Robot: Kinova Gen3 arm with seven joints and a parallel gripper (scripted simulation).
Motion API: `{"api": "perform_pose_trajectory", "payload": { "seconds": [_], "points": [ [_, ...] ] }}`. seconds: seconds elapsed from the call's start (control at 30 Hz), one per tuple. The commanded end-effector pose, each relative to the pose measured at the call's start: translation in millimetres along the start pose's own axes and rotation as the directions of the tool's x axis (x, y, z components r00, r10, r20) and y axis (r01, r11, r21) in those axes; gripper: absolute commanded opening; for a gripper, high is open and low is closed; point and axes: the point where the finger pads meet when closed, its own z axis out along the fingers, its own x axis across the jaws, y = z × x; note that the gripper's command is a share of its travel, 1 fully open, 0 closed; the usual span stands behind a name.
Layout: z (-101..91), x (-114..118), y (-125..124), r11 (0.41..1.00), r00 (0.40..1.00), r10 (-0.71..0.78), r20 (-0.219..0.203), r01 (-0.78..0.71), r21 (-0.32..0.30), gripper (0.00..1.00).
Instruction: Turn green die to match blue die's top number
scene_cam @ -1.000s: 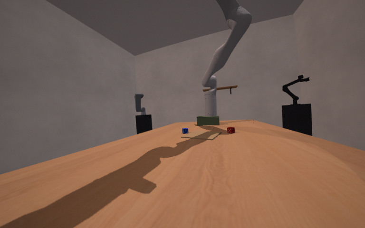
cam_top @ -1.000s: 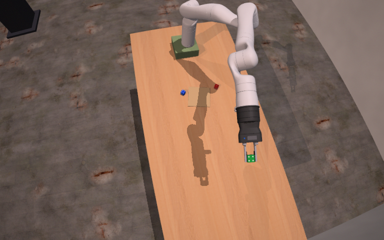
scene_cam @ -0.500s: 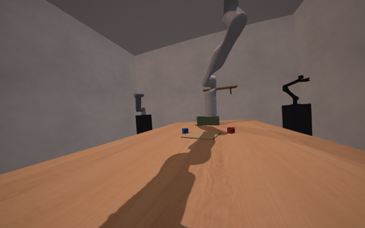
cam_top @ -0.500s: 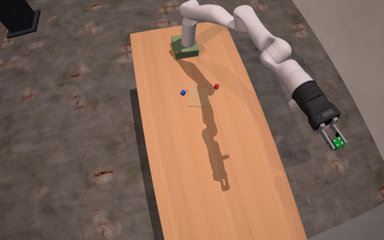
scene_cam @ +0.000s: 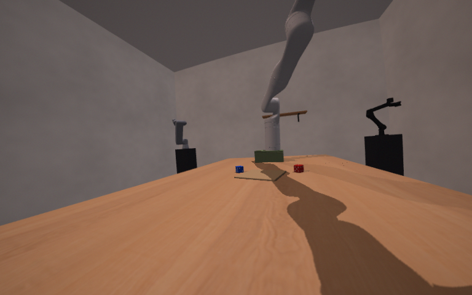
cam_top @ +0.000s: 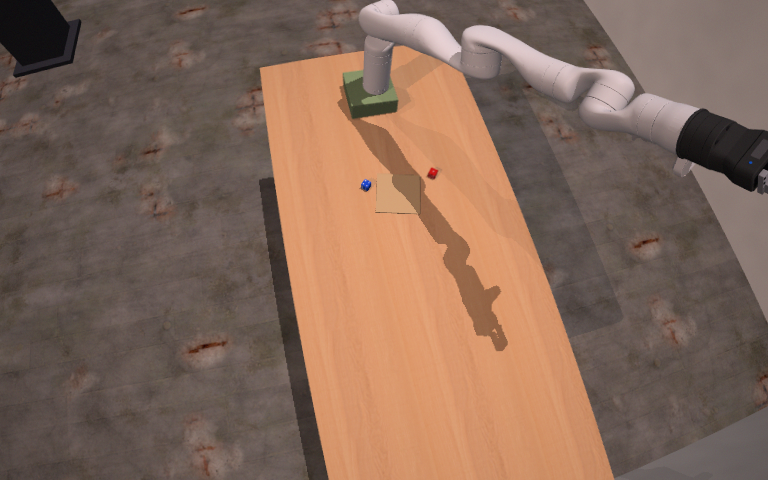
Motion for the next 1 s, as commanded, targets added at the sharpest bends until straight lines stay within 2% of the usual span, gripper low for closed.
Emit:
{"api": "perform_pose_trajectory", "payload": {
  "seconds": [0.0, 0.13, 0.23, 0.33, 0.47, 0.53, 0.7, 0.73, 0.83, 0.87, 0.97],
  "points": [
    [-3.7, 11.3, -13.0, 1.000, 0.999, 0.027, -0.021, -0.027, 0.006, 0.49],
    [-18.5, 45.5, -45.2, 0.991, 0.989, 0.134, -0.055, -0.133, 0.016, 0.49],
    [-34.5, 62.5, -73.7, 0.977, 0.975, 0.213, -0.060, -0.211, 0.037, 0.49],
    [-54.4, 71.9, -105.3, 0.957, 0.957, 0.285, -0.045, -0.282, 0.064, 0.49],
    [-86.9, 73.0, -151.3, 0.925, 0.930, 0.368, 0.005, -0.366, 0.105, 0.49],
    [-86.9, 73.0, -151.3, 0.925, 0.930, 0.368, 0.005, -0.366, 0.105, 0.49],
    [-137.8, 57.8, -211.5, 0.881, 0.893, 0.436, 0.109, -0.448, 0.153, 0.49],
    [-137.8, 57.8, -211.5, 0.881, 0.893, 0.436, 0.109, -0.448, 0.153, 0.49],
    [-173.9, 40.9, -246.9, 0.857, 0.871, 0.454, 0.187, -0.484, 0.177, 0.49],
    [-173.9, 40.9, -246.9, 0.857, 0.871, 0.454, 0.187, -0.484, 0.177, 0.49],
    [-214.2, 19.1, -280.1, 0.838, 0.849, 0.453, 0.272, -0.509, 0.197, 0.49]
  ]
}}
